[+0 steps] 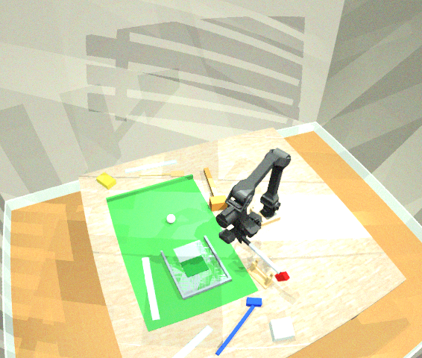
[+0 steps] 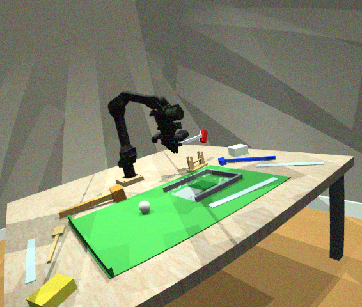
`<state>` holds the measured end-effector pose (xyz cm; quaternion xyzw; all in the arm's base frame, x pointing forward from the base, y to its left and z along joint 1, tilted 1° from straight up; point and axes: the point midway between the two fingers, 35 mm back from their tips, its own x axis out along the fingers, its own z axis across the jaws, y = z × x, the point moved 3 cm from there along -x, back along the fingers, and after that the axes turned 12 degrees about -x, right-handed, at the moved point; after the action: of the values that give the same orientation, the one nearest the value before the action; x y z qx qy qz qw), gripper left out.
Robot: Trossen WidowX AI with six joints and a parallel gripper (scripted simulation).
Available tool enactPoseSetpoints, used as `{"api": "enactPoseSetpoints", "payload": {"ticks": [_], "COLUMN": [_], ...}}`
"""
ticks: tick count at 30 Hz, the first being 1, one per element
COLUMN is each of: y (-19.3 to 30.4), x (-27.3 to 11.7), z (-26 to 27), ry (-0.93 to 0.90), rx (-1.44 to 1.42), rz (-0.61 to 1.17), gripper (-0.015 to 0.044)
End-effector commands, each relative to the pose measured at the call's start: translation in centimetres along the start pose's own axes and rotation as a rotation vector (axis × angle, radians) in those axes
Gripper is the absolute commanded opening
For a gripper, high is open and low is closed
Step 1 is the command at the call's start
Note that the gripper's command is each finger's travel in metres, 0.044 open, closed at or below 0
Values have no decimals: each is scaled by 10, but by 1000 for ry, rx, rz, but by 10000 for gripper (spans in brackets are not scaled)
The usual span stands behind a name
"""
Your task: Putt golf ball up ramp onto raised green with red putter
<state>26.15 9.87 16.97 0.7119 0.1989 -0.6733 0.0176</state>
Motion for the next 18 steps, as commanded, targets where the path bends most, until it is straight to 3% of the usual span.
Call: {"api": "enactPoseSetpoints", "payload": {"ticks": [1,18], "y": [-4,79], "x": [-11,-28], "z": [1,-1], "ry": [7,53], "rx": [-3,398], "rz": [-7,74], "gripper": [0,0]}}
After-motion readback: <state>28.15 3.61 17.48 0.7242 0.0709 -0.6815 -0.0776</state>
